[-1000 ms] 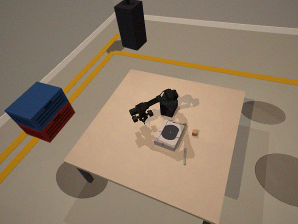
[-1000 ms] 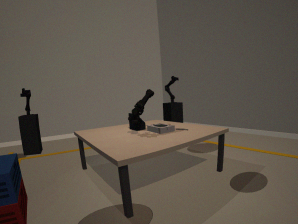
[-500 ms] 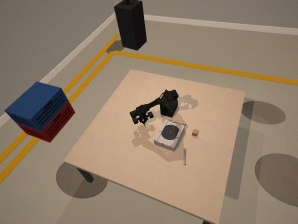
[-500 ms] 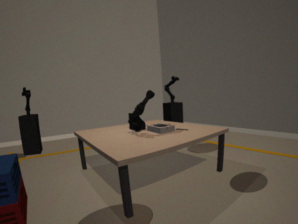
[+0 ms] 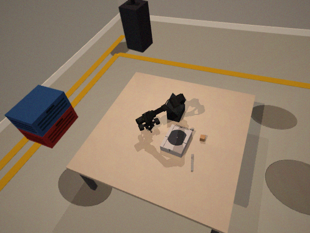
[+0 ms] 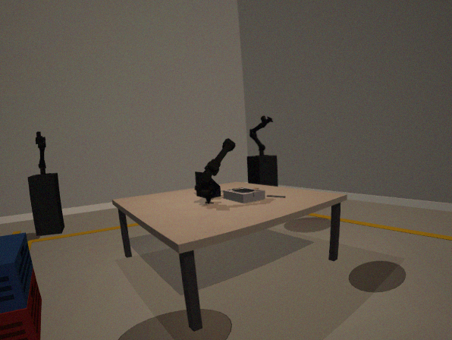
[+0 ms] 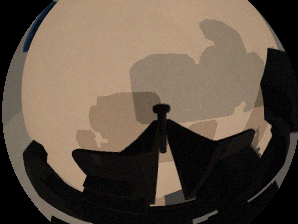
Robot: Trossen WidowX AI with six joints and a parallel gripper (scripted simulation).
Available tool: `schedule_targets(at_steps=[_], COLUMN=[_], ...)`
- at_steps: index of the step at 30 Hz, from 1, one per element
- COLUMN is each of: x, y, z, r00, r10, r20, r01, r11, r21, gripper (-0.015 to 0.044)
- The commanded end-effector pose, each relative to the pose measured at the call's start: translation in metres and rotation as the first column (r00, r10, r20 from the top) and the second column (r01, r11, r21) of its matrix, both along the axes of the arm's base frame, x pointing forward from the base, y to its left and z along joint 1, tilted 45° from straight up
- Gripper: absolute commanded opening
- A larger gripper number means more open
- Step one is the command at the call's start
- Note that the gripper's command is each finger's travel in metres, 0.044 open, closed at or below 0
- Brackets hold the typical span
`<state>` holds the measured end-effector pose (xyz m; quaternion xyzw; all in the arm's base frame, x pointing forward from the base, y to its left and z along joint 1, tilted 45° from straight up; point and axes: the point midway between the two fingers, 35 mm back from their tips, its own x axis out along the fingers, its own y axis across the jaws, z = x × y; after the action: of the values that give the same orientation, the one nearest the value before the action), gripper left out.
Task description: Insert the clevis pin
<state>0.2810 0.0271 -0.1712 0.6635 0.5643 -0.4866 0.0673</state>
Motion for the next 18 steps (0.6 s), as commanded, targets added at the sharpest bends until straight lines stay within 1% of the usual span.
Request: schedule_targets(at_steps=[1,14,18], x=[-0.0035,-0.0035,-0.0025], y=[0.0034,0.0034,0.0026], z=[-0.0044,-0.0044,-0.0034], r00=[1.000,1.000,1.000], r10=[-0.004,-0.004,0.000], r20=[-0.012,-0.012,-0.007], r01=[0.004,0.004,0.000], r11=[1.000,1.000,1.000], r21=[0.005,0.005,0.002], gripper=[0.0000,0.0000,0.0105])
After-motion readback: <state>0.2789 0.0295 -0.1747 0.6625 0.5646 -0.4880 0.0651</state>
